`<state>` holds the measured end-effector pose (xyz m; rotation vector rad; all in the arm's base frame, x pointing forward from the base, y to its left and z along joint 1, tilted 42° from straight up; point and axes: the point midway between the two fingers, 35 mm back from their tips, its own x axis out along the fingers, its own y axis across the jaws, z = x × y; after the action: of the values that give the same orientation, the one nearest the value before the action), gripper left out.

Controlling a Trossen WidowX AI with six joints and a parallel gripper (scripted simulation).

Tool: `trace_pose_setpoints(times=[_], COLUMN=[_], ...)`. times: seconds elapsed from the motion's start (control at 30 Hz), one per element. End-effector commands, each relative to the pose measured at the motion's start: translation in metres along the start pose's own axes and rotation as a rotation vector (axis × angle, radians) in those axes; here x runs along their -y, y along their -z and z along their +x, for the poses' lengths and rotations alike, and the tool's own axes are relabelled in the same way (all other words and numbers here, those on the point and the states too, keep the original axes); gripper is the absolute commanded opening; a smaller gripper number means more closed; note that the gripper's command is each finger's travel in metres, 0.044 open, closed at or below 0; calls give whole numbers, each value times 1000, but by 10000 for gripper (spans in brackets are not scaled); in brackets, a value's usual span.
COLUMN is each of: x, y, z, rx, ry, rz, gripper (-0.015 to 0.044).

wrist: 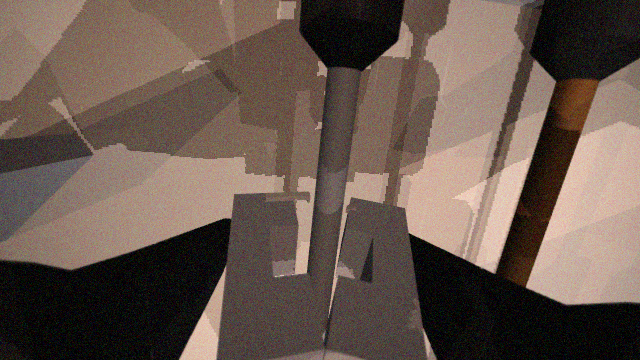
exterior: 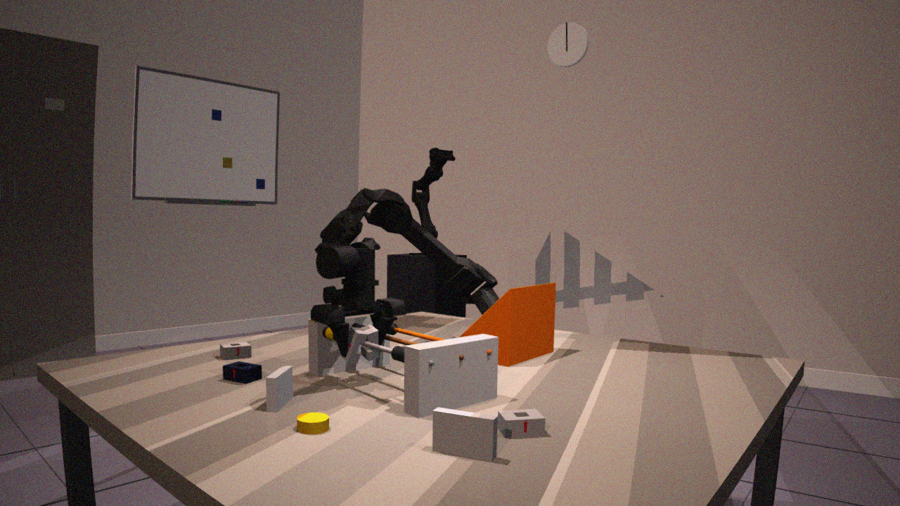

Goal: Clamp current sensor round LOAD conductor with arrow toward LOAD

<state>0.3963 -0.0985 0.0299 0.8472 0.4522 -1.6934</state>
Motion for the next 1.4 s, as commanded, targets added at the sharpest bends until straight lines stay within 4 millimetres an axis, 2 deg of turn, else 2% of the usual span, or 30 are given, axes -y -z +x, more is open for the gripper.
trace_pose_setpoints(times=[0.0, 0.8, 1.37], x=[0, 0, 0], y=[0, 0, 1], z=[0, 0, -3], rx=[0, 0, -3], ry=[0, 0, -29], rz=[0, 0, -1], gripper=[0, 0, 440])
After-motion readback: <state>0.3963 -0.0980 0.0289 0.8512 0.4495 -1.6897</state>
